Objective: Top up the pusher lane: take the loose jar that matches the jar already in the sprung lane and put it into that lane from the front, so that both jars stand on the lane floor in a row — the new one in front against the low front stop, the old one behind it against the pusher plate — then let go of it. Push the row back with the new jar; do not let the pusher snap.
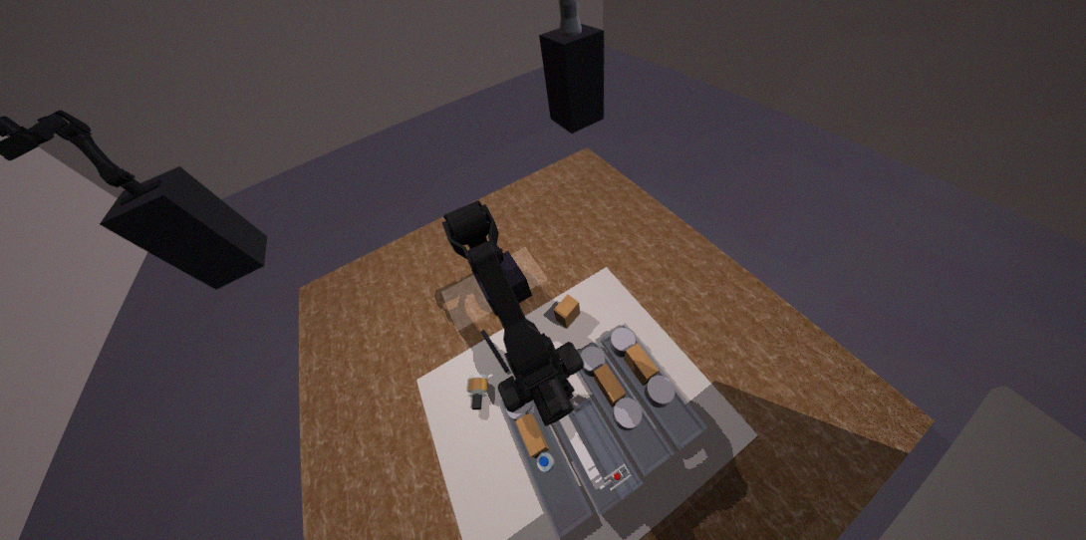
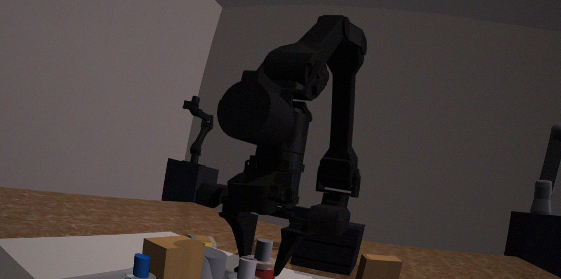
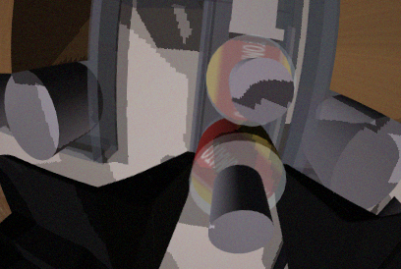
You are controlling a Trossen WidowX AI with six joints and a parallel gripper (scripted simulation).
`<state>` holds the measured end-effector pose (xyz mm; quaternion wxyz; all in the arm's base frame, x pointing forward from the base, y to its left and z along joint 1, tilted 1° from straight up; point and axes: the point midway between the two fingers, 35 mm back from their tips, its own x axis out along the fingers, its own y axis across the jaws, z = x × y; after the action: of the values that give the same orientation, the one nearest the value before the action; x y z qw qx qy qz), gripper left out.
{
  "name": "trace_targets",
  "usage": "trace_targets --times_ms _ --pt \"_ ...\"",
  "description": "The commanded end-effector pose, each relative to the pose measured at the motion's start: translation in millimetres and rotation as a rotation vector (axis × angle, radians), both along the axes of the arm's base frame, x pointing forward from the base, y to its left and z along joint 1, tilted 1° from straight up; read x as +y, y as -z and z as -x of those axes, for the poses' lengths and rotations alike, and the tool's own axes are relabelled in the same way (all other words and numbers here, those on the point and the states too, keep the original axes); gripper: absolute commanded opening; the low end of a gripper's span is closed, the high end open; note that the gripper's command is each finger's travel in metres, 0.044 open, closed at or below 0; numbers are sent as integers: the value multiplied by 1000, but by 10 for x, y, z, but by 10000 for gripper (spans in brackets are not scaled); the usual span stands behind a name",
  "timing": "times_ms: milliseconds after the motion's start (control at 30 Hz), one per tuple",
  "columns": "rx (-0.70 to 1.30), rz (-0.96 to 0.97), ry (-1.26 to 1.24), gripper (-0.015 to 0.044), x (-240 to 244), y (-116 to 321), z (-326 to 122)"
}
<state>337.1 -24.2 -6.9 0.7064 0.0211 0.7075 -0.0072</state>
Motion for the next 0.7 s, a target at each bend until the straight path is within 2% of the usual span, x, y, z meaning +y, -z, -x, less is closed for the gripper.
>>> trace_targets --times_ms 0,667 --pt "-30 7 1 0 -13 -25 -88" --pt "-30 7 1 0 -13 31 -89"
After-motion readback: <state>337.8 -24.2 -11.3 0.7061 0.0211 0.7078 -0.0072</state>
